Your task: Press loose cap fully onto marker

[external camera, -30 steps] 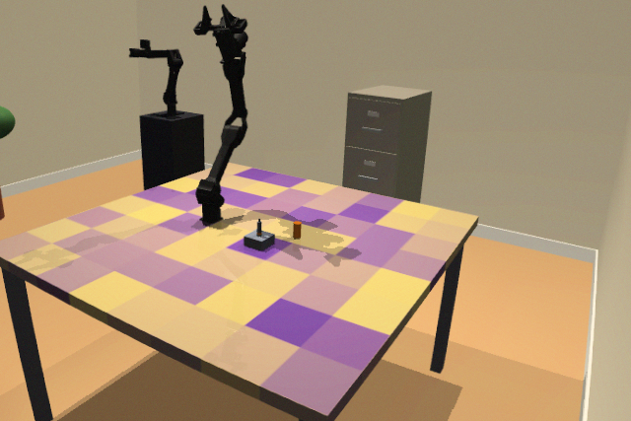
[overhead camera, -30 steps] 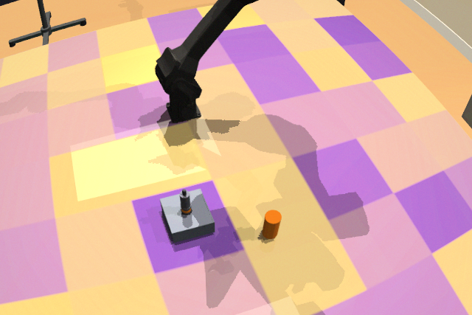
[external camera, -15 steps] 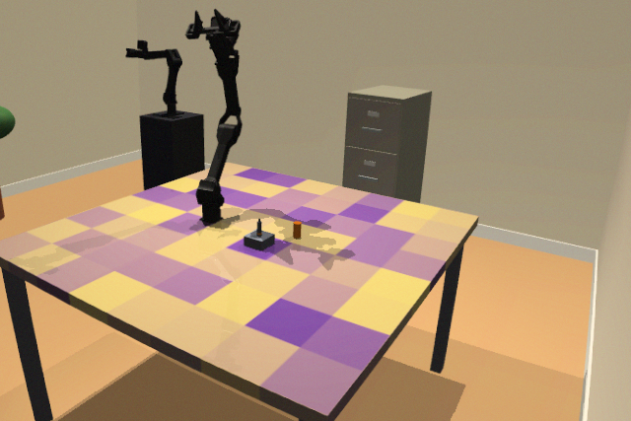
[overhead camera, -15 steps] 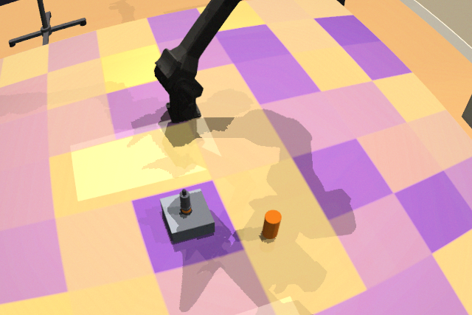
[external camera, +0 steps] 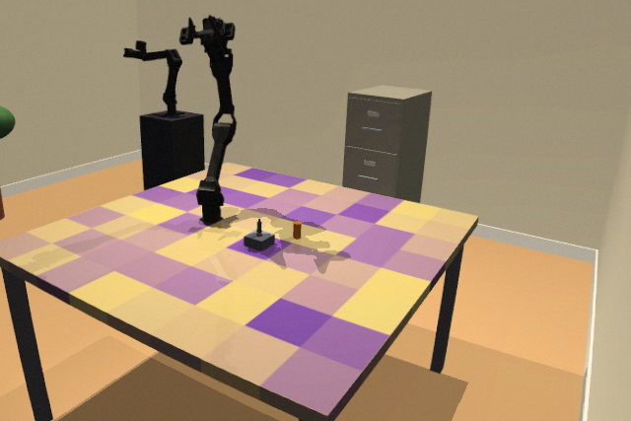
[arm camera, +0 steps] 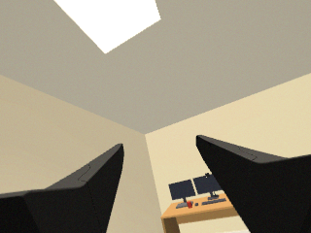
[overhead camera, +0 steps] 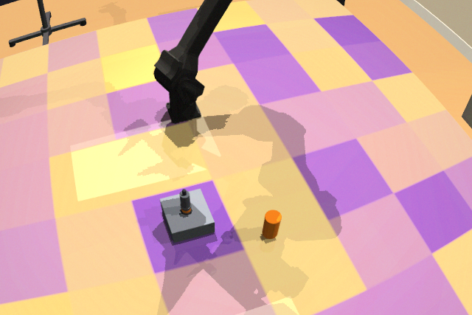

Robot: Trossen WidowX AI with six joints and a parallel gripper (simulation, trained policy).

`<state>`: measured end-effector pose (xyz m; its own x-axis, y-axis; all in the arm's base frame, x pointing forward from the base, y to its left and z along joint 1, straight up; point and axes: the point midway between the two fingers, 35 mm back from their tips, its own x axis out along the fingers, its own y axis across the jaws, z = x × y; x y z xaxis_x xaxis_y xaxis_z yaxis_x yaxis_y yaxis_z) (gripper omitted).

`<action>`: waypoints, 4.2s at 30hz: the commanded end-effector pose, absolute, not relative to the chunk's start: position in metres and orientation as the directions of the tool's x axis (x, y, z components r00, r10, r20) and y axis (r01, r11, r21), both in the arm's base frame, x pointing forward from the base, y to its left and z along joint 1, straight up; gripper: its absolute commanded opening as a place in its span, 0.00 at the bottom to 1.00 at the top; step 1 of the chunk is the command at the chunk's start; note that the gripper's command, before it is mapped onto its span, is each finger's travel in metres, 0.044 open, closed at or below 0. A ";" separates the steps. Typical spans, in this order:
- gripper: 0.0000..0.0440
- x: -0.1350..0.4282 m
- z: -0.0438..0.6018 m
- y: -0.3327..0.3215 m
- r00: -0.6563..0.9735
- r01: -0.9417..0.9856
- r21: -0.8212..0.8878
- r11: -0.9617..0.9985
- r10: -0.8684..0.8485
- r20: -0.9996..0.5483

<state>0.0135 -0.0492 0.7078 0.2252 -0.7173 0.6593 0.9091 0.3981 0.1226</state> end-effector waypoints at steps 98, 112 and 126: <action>0.74 0.229 0.496 -0.160 0.699 0.709 0.400 0.580 -0.653 -0.291; 0.74 0.262 0.461 -0.152 0.689 0.725 0.411 0.553 -0.595 -0.414; 0.74 0.294 0.424 -0.140 0.659 0.749 0.404 0.524 -0.535 -0.528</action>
